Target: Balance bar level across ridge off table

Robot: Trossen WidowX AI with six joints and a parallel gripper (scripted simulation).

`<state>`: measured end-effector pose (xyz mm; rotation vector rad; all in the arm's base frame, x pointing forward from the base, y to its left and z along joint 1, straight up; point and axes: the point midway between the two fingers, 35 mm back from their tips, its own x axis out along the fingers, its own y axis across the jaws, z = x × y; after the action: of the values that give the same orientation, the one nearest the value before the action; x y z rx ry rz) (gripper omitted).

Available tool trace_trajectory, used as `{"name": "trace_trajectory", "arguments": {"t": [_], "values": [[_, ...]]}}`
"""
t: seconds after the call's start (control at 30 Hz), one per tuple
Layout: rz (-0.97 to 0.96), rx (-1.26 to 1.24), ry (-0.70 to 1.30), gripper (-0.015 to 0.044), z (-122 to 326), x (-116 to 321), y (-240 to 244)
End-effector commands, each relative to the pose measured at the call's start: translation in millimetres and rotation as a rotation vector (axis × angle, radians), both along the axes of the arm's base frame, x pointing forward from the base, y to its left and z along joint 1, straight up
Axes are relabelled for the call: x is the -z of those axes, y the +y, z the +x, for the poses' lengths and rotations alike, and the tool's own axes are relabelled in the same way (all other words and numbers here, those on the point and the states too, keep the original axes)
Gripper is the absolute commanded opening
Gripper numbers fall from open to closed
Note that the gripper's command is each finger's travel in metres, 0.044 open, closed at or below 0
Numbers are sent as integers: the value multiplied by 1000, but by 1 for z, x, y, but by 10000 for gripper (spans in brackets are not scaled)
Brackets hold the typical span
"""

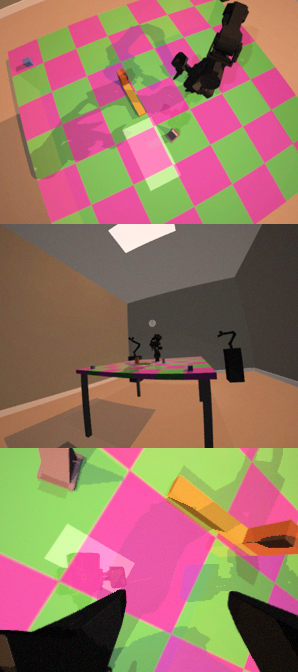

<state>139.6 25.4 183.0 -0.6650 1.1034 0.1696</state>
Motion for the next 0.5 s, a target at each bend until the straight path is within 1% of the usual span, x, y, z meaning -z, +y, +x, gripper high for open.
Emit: {"name": "trace_trajectory", "arguments": {"t": [0.0,0.47], "values": [[-31,-43,45,315,6,-5,1],[-122,-221,207,315,39,-21,0]]}}
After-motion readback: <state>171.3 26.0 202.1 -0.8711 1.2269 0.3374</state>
